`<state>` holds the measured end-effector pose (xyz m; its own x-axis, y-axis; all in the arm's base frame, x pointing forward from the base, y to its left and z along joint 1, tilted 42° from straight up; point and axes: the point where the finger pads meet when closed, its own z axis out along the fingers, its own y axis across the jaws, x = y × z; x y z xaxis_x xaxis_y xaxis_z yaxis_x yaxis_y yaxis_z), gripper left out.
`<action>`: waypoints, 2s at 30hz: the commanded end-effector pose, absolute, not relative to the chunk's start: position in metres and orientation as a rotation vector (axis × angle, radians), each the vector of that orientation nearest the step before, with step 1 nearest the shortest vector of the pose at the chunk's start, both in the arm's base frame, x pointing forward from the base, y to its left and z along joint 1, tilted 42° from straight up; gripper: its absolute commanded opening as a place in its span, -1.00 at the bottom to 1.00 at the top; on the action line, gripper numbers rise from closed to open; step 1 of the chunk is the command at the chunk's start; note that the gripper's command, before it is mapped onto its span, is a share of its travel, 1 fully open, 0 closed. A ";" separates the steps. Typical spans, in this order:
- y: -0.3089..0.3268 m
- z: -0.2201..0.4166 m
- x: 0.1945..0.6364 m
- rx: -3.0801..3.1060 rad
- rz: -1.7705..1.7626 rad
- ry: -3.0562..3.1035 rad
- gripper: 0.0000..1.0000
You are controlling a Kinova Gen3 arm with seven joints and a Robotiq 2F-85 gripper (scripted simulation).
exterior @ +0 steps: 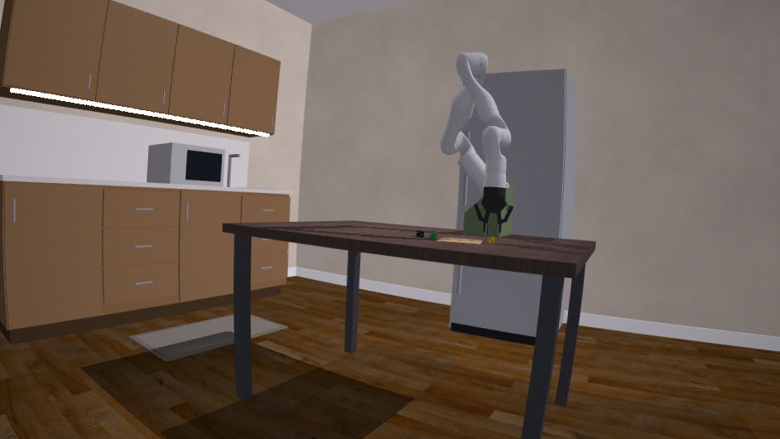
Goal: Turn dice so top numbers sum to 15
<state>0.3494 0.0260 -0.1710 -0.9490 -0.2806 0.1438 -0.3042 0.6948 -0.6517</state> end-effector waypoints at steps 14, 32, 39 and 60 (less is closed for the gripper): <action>0.024 -0.174 0.350 0.495 1.108 -2.863 -0.30; 0.011 -0.188 0.352 0.495 1.108 -2.863 -0.30; 0.011 -0.189 0.352 0.495 1.108 -2.863 -0.30; 0.011 -0.189 0.352 0.495 1.108 -2.863 -0.30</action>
<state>0.3514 0.0102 -0.1889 -0.9490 -0.2806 0.1438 -0.3042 0.6948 -0.6517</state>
